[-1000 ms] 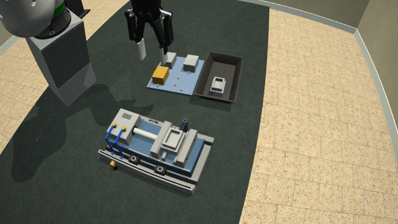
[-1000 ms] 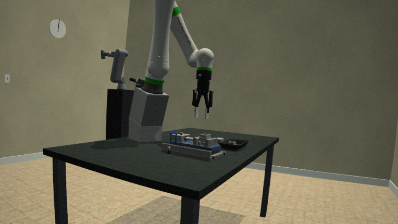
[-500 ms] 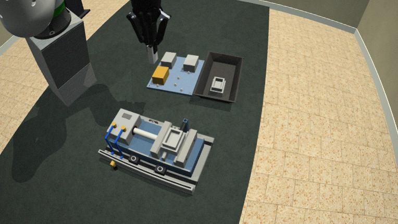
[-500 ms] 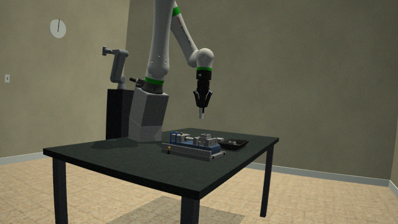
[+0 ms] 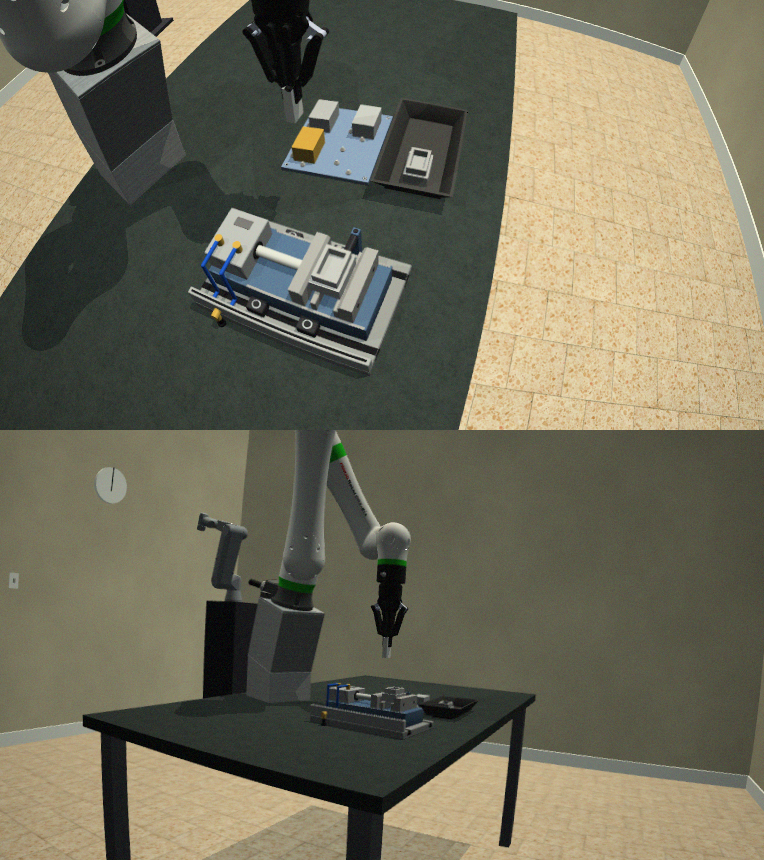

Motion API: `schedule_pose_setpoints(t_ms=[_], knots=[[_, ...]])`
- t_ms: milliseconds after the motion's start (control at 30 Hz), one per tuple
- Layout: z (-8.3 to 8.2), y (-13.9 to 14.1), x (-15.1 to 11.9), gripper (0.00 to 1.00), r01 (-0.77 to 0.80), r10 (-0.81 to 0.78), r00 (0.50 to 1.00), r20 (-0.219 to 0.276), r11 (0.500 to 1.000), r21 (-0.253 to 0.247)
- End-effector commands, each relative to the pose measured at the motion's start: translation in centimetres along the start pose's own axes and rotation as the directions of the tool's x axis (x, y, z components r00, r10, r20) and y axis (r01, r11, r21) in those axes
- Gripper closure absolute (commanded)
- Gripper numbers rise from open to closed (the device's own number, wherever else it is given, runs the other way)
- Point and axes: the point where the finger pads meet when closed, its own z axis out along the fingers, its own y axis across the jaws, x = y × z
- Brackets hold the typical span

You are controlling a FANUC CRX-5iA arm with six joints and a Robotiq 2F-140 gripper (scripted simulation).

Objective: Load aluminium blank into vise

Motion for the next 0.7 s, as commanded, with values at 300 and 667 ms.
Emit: schedule_pose_setpoints(t_ms=[300, 667], knots=[[0.7, 0.0, 0.0, 1.0, 0.0, 0.0, 1.0, 0.0, 1.0, 0.0], [2.3, 0.0, 0.0, 1.0, 0.0, 0.0, 1.0, 0.0, 1.0, 0.0]])
